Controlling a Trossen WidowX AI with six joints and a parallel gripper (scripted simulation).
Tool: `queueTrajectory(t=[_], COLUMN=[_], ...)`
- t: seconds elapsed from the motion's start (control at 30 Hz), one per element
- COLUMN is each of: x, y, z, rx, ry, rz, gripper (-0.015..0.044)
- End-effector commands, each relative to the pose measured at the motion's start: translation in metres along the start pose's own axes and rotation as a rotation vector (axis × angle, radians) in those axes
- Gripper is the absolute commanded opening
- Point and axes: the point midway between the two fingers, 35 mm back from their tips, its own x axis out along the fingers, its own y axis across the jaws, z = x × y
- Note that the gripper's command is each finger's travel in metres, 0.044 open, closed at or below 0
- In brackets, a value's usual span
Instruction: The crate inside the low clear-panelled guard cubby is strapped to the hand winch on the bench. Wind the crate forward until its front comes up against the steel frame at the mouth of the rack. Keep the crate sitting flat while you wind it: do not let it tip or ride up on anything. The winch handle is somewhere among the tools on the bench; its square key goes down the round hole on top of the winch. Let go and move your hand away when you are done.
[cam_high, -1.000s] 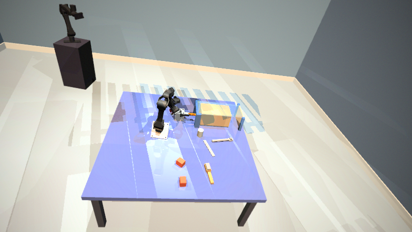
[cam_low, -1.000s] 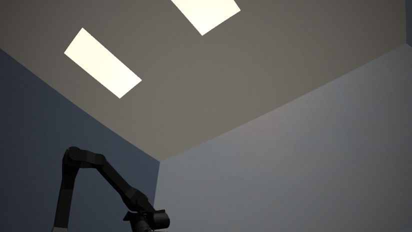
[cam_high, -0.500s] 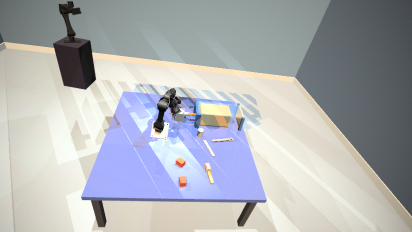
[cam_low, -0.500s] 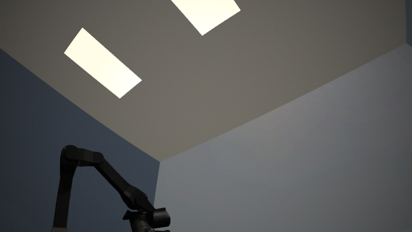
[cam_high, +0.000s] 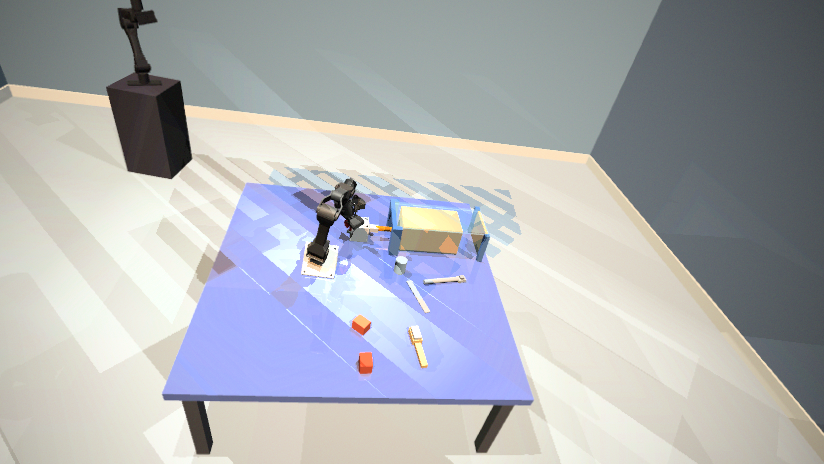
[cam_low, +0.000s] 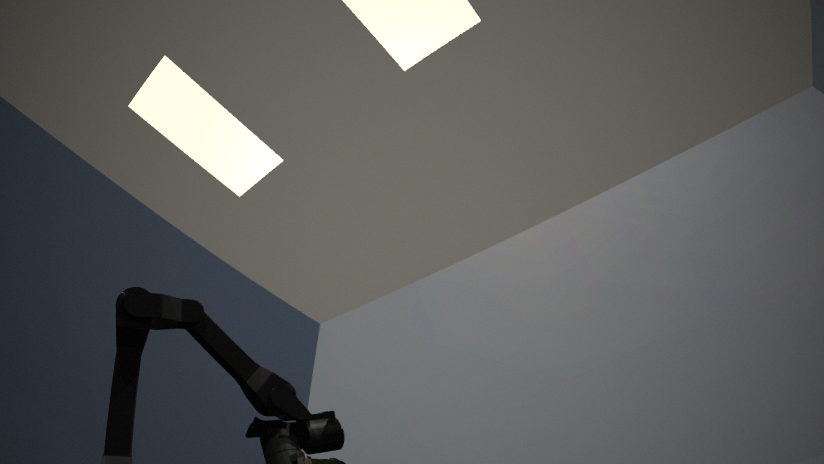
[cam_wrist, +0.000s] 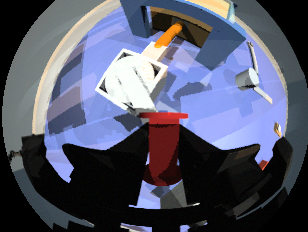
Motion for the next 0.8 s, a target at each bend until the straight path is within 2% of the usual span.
queueTrajectory(t=[0.0,0.77], x=[0.006,0.014], y=[-0.014,-0.031], z=[0.009,0.028], rx=[0.018,0.019], ry=[-0.015,-0.016], rz=[-0.035,-0.037], gripper=[0.0000,0.0000])
